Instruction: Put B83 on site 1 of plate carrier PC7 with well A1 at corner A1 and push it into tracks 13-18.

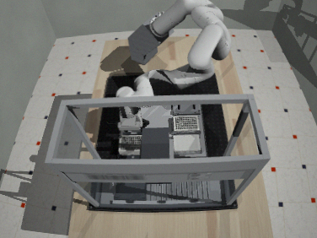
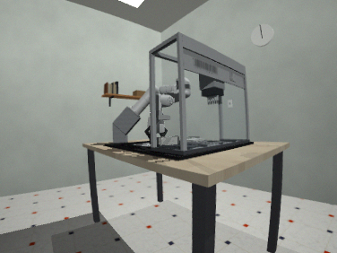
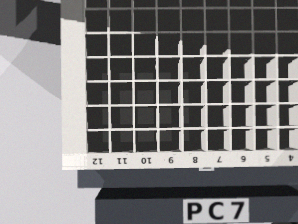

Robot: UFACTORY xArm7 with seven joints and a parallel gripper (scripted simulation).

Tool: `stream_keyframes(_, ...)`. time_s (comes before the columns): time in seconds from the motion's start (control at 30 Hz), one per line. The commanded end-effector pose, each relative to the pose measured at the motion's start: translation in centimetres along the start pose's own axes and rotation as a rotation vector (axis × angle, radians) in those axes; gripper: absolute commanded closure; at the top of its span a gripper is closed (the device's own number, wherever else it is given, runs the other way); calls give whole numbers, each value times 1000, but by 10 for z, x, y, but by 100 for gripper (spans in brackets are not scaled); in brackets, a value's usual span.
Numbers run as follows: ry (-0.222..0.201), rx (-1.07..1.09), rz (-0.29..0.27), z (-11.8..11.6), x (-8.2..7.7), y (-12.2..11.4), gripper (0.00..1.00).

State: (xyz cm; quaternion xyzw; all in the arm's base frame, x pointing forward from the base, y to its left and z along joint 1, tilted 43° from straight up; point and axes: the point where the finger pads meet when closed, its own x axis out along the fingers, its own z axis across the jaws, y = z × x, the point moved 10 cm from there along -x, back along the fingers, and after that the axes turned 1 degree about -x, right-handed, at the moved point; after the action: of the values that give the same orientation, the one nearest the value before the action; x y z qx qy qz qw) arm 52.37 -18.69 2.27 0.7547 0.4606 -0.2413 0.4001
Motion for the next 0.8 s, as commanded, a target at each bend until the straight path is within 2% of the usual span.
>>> stream_keyframes(0.0,-4,0,5,1,-3,3,18)
stream_keyframes(0.77,-4,0,5,1,-3,5,18)
